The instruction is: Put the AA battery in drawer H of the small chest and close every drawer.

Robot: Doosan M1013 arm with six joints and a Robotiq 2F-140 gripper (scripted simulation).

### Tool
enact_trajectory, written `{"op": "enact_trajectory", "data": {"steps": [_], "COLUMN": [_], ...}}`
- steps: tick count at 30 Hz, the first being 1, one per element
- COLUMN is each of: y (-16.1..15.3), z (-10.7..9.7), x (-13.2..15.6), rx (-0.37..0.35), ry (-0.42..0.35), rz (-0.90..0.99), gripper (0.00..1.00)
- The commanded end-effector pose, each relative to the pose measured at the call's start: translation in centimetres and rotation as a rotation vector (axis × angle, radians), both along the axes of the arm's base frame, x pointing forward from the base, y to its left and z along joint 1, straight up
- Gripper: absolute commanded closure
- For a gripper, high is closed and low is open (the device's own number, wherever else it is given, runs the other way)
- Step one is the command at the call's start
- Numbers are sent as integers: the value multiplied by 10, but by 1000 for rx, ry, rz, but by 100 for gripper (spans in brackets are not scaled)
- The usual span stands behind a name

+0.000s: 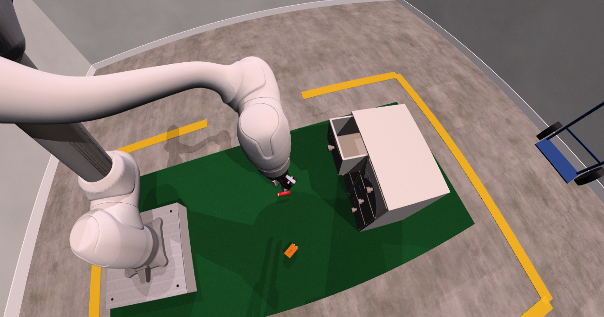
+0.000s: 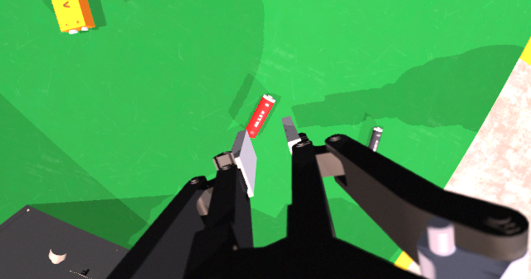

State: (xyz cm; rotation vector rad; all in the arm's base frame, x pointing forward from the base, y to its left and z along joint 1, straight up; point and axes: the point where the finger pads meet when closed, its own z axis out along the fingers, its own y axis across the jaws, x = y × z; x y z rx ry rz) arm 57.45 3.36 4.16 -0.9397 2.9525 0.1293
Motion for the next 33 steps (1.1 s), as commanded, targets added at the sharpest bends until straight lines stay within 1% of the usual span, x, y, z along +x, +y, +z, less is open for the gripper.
{"op": "enact_trajectory", "data": {"steps": [1, 3, 4, 7, 9, 10, 12, 28, 33], "y": [0, 0, 0, 0, 0, 0, 0, 0, 0], "z": [-6, -6, -6, -6, -6, -6, -6, -6, -10], "x": [0, 0, 0, 0, 0, 0, 0, 0, 0], "rx": [-28, -29, -31, -40, -40, -58, -76, -80, -80], "ry": [16, 22, 24, 33, 33, 42, 46, 47, 47], "rz": [-277, -378, -428, -575, -575, -716, -789, -801, -801], "gripper": [80, 80, 83, 83, 83, 83, 83, 83, 83]}}
